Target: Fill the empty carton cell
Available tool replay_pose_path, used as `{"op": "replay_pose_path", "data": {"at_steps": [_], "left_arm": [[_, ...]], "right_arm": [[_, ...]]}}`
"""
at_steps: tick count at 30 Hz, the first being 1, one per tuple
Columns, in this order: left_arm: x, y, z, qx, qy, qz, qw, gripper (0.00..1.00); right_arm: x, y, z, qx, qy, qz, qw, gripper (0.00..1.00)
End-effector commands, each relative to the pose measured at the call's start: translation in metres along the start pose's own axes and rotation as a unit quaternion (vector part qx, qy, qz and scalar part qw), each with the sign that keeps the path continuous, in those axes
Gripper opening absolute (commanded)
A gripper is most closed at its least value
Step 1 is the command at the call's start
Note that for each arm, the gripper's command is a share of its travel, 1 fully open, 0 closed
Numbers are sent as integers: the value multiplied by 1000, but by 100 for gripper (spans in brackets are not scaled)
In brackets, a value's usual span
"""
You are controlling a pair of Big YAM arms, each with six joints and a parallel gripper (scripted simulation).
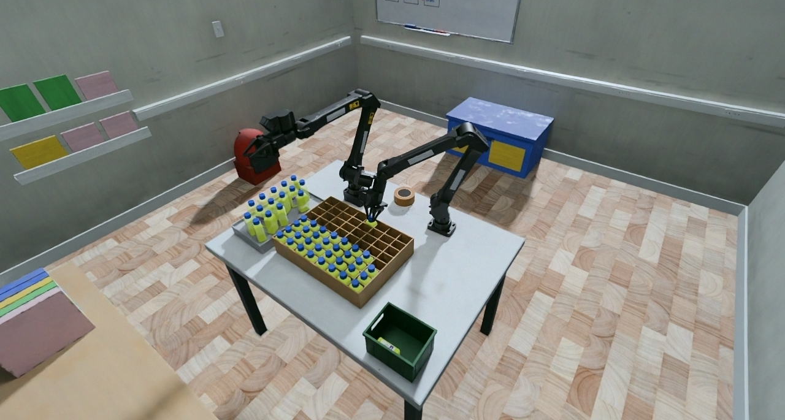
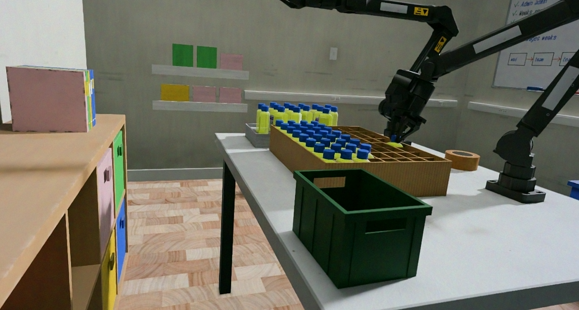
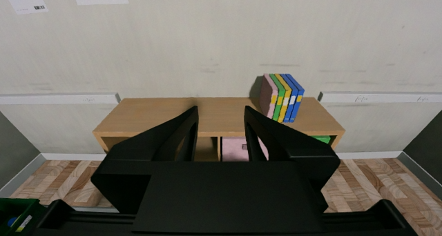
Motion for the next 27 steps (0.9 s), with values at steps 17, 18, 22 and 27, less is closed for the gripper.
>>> {"op": "replay_pose_path", "data": {"at_steps": [17, 18, 22, 27], "left_arm": [[-44, -30, -26, -13, 40, -20, 999, 29], [-46, -31, -26, -13, 40, -20, 999, 29], [-52, -34, -27, -14, 40, -20, 999, 29], [-51, -35, -28, -11, 33, -17, 999, 29]], "right_arm": [[-7, -6, -7, 7, 10, -10, 1000, 42], [-7, -6, -7, 7, 10, -10, 1000, 42], [-7, -6, -7, 7, 10, -10, 1000, 42], [-7, -6, -7, 7, 10, -10, 1000, 42]]}}
Point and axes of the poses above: on each arm, the point where the finger pads meet when closed, its own x axis out along the fingers, its own z axis across the jaws, y = z × x, the point moved 5 cm from there along -x, back along the fingers, and after that the axes turned 15 degrees about -x, right-handed, at the moved point
